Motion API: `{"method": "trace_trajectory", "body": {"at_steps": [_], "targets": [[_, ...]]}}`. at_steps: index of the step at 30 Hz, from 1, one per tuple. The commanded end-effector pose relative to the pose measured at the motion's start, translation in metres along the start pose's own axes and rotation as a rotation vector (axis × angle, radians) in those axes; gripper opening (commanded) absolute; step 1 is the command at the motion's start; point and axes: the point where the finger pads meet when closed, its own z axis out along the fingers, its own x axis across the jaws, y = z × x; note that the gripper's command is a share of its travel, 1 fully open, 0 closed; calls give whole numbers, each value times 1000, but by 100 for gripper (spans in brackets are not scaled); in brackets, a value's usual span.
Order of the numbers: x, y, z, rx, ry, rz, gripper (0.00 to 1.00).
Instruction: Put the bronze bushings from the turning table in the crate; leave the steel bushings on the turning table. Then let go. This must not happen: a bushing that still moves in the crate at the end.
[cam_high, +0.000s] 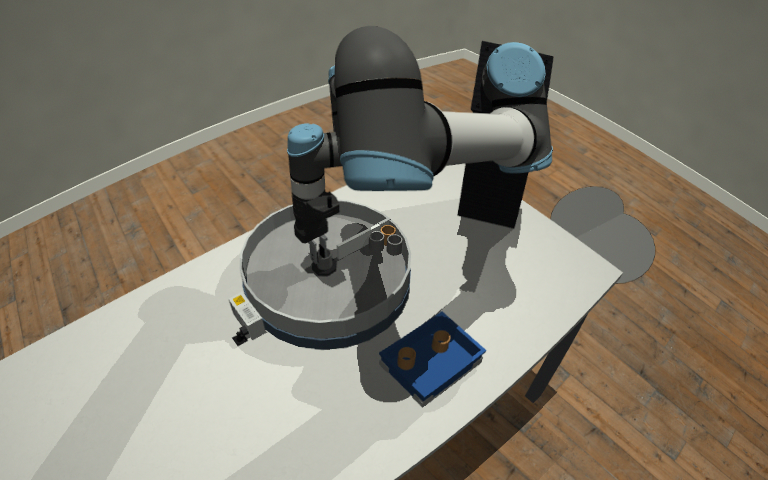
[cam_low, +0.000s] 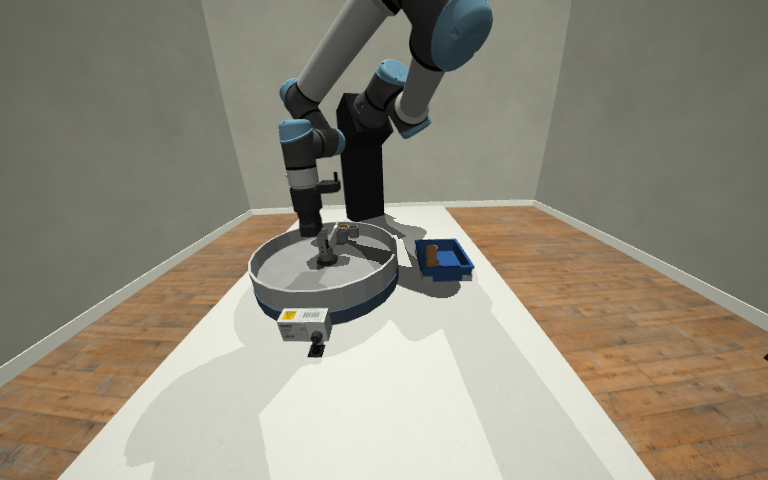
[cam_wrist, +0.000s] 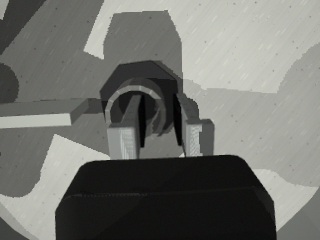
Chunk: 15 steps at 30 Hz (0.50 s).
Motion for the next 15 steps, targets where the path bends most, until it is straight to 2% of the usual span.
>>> {"method": "trace_trajectory", "body": {"at_steps": [1,15], "targets": [[0,0,-1,0,1,0,47],[0,0,-6,-1,1,0,47]]}}
